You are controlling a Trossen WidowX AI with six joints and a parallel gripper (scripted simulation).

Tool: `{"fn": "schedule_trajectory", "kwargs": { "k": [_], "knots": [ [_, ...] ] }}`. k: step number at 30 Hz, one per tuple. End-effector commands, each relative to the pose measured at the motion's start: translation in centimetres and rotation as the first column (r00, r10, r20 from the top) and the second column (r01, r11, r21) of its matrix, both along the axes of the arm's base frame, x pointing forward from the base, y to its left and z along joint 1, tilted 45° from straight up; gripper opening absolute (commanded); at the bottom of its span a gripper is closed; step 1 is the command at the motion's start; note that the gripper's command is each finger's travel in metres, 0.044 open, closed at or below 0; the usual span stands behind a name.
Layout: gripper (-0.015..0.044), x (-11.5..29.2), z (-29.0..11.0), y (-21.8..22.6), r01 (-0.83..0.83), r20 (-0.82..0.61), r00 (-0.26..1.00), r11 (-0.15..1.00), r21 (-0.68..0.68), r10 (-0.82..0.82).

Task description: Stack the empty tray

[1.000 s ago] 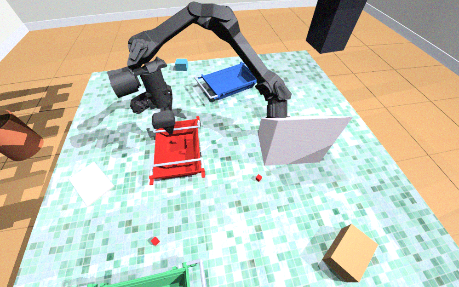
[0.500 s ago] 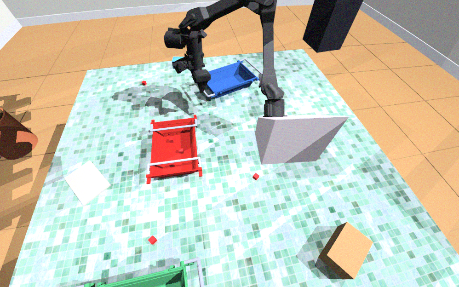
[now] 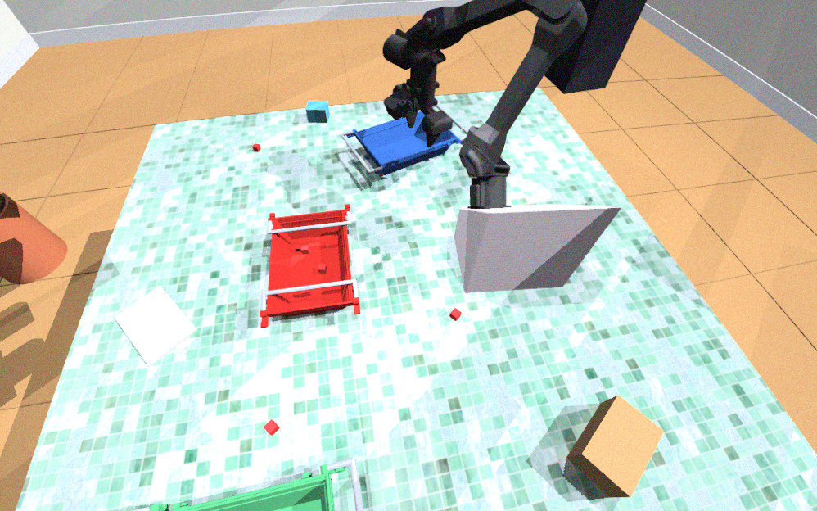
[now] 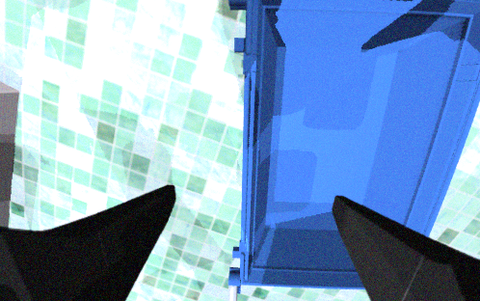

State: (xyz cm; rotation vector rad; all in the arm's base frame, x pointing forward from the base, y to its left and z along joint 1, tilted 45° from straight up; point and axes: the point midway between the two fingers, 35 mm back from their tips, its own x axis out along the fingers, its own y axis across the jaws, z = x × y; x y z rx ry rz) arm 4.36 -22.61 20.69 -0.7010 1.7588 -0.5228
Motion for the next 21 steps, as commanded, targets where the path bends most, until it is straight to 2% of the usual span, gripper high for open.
{"fn": "schedule_trajectory", "kwargs": {
  "k": [1, 21],
  "knots": [
    [0.0440, -0.4, -0.5, 0.1, -0.014, -0.014, 1.000, 1.000, 0.004, 0.014],
    [0.0440, -1.9, -5.9, -5.2, -0.013, -0.018, 1.000, 1.000, 0.003, 0.013]
  ]
}}
